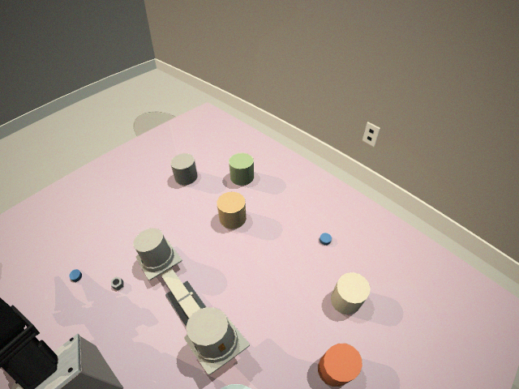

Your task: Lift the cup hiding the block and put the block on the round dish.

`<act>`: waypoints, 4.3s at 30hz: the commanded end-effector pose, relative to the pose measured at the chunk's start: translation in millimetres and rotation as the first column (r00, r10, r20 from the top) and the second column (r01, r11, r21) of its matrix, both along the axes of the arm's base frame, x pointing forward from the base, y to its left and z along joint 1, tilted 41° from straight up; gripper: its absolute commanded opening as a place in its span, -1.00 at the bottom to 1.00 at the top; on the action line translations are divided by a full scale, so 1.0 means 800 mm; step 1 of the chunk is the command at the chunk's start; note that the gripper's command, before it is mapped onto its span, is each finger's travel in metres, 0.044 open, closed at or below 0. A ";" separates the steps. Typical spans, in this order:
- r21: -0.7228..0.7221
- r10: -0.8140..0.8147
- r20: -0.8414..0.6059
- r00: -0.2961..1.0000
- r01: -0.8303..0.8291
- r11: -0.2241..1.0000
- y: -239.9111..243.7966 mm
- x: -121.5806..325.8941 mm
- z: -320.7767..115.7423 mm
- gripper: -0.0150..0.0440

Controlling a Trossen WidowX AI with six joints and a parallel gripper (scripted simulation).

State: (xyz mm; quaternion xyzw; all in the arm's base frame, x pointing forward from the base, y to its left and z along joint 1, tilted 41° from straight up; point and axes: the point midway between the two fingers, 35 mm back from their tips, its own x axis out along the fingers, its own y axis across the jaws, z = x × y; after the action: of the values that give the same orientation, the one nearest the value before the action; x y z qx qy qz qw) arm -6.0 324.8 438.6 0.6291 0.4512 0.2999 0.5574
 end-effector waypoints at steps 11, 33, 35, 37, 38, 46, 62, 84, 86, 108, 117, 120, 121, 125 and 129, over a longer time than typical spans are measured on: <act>-0.301 -0.103 0.231 0.967 0.172 0.938 0.000 0.132 -0.076 1.00; -0.795 0.023 0.318 0.948 0.253 0.552 -0.140 0.327 -0.230 1.00; -0.826 0.037 0.296 0.954 0.236 0.513 -0.163 0.339 -0.246 1.00; -0.856 0.048 0.273 0.961 0.220 0.469 -0.188 0.349 -0.261 1.00; -0.869 0.053 0.260 0.964 0.210 0.448 -0.201 0.353 -0.269 1.00; -0.937 0.078 0.137 0.988 0.103 0.334 -0.302 0.364 -0.324 1.00; -0.898 0.066 0.004 0.998 -0.025 0.440 -0.448 0.309 -0.397 1.00; -0.729 -0.192 0.320 0.928 0.370 0.576 -0.537 0.214 -0.415 1.00; -0.729 -0.192 0.320 0.928 0.370 0.576 -0.537 0.214 -0.415 1.00; -0.842 0.376 0.349 0.858 0.111 0.528 -0.506 0.282 -0.407 1.00; -0.885 0.631 0.350 0.692 0.023 0.465 -0.478 0.318 -0.405 1.00; -0.898 0.704 0.347 0.620 0.001 0.441 -0.467 0.330 -0.405 1.00; -0.902 0.727 0.345 0.594 -0.006 0.433 -0.462 0.334 -0.405 1.00; -0.916 0.808 0.337 0.484 -0.028 0.399 -0.444 0.349 -0.405 1.00; -0.929 0.872 0.327 0.365 -0.044 0.367 -0.425 0.363 -0.406 1.00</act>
State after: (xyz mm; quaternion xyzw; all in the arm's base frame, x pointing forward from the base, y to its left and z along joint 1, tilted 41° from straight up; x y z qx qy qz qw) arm 276.2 -27.3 114.5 -0.0688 0.4107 0.4402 0.7955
